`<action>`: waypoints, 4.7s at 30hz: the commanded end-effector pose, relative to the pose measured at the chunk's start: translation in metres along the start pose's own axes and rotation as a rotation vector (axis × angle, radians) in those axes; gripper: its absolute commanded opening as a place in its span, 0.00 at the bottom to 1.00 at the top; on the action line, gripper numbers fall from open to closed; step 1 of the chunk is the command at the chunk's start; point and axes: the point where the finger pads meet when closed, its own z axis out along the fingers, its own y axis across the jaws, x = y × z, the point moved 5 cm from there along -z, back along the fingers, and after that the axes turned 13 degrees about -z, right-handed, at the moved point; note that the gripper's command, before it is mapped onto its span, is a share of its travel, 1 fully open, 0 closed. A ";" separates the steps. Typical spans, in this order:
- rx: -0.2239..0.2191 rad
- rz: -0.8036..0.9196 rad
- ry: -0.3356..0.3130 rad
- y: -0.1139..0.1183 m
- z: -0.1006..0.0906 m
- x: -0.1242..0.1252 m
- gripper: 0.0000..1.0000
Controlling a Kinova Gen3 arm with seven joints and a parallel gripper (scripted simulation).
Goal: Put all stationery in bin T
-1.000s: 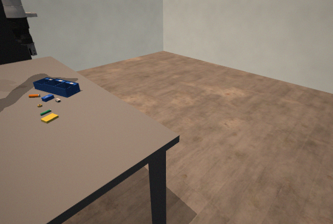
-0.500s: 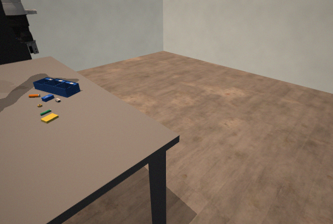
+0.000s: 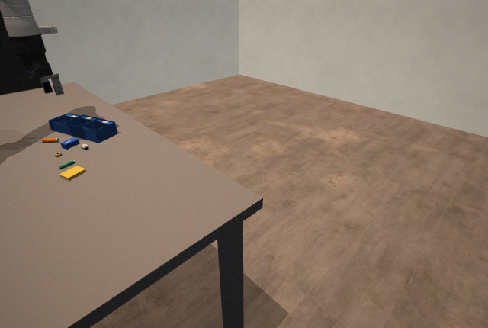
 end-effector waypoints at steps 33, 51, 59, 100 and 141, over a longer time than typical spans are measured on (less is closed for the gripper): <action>0.016 0.030 0.007 0.177 0.096 -0.183 1.00; 0.020 0.037 0.003 0.176 0.099 -0.186 1.00; 0.019 0.039 0.002 0.176 0.099 -0.184 1.00; 0.022 0.028 -0.002 0.173 0.140 -0.186 1.00; 0.021 0.032 0.001 0.174 0.168 -0.186 1.00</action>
